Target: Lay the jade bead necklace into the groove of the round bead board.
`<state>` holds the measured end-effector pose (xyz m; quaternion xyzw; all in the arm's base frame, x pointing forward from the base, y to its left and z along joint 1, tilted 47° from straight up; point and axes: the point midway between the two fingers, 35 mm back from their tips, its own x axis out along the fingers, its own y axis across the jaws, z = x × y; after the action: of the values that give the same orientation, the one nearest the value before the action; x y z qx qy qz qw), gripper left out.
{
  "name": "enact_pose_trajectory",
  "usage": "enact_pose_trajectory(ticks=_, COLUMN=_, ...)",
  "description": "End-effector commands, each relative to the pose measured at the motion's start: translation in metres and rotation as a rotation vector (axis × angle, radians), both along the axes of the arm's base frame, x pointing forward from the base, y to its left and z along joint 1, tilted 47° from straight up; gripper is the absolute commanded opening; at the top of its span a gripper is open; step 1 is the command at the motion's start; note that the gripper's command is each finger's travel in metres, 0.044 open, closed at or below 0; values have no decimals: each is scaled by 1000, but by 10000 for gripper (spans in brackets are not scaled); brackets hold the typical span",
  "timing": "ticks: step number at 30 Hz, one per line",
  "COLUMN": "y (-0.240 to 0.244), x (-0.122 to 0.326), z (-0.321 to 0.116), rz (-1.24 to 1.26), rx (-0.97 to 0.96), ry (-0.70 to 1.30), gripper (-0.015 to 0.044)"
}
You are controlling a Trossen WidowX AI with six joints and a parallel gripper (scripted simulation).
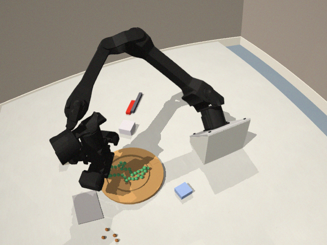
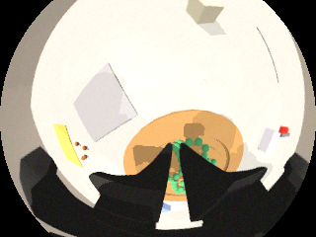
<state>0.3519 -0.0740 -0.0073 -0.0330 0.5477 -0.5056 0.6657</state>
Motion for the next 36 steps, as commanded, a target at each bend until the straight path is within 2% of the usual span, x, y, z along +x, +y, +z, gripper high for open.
enact_pose_trajectory(ticks=1, y=-4, x=-2, z=-3, rz=-1, rx=-7, ry=13, gripper=0)
enact_pose_trajectory(ticks=7, y=-4, x=-2, z=-3, rz=-1, rx=-7, ry=13, gripper=0)
enact_pose_trajectory(ticks=24, y=0, x=-1, z=0, rz=1, rx=-2, ry=9, gripper=440)
enact_pose_trajectory(ticks=36, y=0, x=-1, z=0, rz=1, rx=-2, ry=9, gripper=440)
